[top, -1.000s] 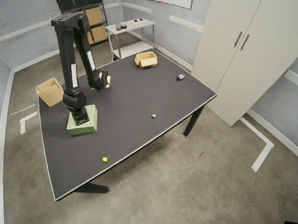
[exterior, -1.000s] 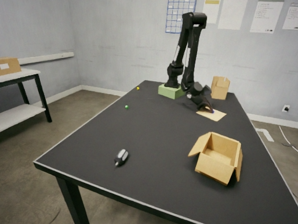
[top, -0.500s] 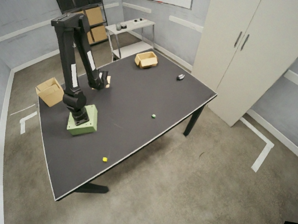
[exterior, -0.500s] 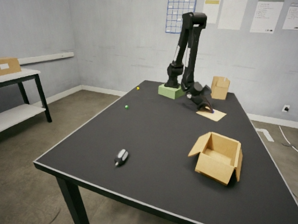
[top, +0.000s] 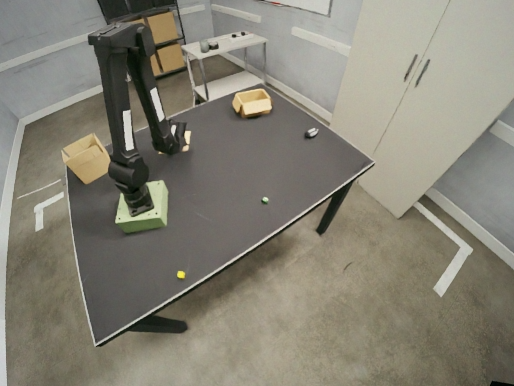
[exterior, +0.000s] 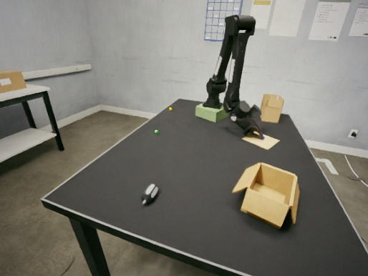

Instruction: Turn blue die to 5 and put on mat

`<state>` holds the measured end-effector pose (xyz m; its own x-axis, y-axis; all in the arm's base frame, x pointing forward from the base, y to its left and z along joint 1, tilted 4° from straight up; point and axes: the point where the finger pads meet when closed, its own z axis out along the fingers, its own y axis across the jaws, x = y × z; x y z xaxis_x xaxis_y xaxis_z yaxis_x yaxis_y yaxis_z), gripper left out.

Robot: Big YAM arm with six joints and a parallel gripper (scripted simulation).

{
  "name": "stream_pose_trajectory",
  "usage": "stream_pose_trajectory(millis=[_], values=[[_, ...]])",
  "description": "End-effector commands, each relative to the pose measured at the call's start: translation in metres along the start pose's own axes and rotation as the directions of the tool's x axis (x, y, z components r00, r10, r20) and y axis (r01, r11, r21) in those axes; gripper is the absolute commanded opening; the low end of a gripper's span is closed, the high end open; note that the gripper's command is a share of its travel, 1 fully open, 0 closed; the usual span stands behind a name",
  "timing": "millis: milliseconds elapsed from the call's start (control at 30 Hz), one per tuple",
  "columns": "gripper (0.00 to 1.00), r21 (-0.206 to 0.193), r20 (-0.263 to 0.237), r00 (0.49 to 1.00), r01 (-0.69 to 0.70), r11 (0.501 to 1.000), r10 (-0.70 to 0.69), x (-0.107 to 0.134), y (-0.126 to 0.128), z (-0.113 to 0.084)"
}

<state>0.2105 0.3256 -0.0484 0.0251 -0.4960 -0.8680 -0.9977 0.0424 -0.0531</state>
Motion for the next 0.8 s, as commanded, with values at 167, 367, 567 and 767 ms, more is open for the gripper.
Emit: stream_pose_trajectory(millis=[167, 367, 567, 767], values=[[0.11, 0.017, 0.023, 0.999, 0.023, 1.000, -0.023, -0.0041, -0.0079, 0.0018], [0.18, 0.017, 0.023, 0.999, 0.023, 1.000, -0.023, -0.0041, -0.0079, 0.0018], [0.26, 0.017, 0.023, 0.999, 0.023, 1.000, -0.023, -0.0041, -0.0079, 0.0018], [0.30, 0.017, 0.023, 0.999, 0.023, 1.000, -0.023, -0.0041, -0.0079, 0.0018]])
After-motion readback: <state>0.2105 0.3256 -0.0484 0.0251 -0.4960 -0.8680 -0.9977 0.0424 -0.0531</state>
